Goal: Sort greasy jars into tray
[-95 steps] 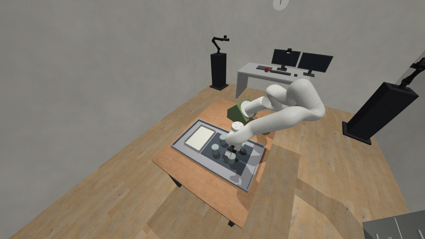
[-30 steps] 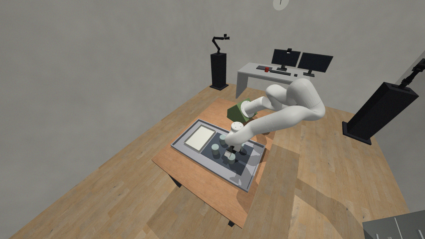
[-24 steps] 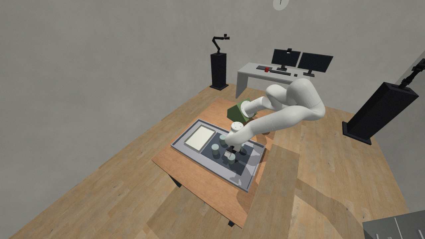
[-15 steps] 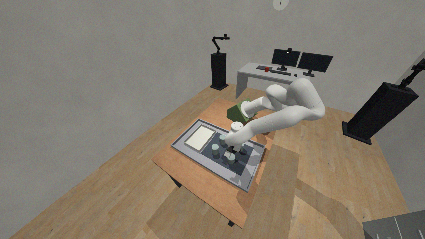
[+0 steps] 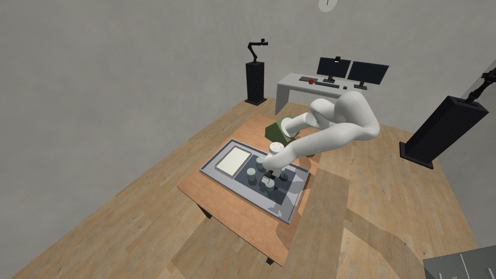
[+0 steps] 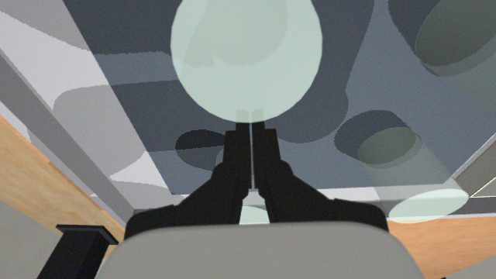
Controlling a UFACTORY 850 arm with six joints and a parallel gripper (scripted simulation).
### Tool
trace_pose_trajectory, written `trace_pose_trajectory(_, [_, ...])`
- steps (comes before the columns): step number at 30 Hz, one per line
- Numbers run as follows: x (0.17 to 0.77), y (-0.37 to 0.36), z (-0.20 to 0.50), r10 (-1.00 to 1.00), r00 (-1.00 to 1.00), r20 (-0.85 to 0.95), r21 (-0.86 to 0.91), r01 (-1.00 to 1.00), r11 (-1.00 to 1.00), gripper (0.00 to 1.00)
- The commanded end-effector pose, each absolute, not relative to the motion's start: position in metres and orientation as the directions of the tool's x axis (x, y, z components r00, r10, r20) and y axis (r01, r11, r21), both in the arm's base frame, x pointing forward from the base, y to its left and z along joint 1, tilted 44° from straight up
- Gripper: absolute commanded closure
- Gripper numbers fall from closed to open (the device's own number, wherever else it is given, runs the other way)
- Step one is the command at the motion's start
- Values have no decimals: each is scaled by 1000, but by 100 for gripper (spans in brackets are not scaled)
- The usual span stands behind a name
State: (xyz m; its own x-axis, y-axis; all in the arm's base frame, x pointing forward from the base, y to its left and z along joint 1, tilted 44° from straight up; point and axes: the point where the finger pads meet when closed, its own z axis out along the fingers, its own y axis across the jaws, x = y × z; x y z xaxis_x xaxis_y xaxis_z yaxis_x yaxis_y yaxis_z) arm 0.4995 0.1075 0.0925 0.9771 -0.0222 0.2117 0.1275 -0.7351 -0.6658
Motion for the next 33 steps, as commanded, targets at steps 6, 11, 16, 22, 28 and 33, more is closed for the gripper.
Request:
trace_pose_trajectory(6, [501, 107, 94, -23, 977, 213, -666, 128, -735, 100])
trace_pose_trajectory(11, [490, 109, 89, -23, 977, 213, -666, 128, -735, 100])
trace_pose_trajectory(16, [479, 112, 84, -23, 977, 213, -666, 128, -735, 100])
trace_pose_trajectory(22, [477, 113, 83, -23, 977, 213, -666, 128, -735, 100])
trace_pose_trajectory(28, [477, 113, 83, -23, 977, 213, -666, 128, -735, 100])
trace_pose_trajectory(33, [477, 113, 83, -23, 977, 213, -666, 128, -735, 100])
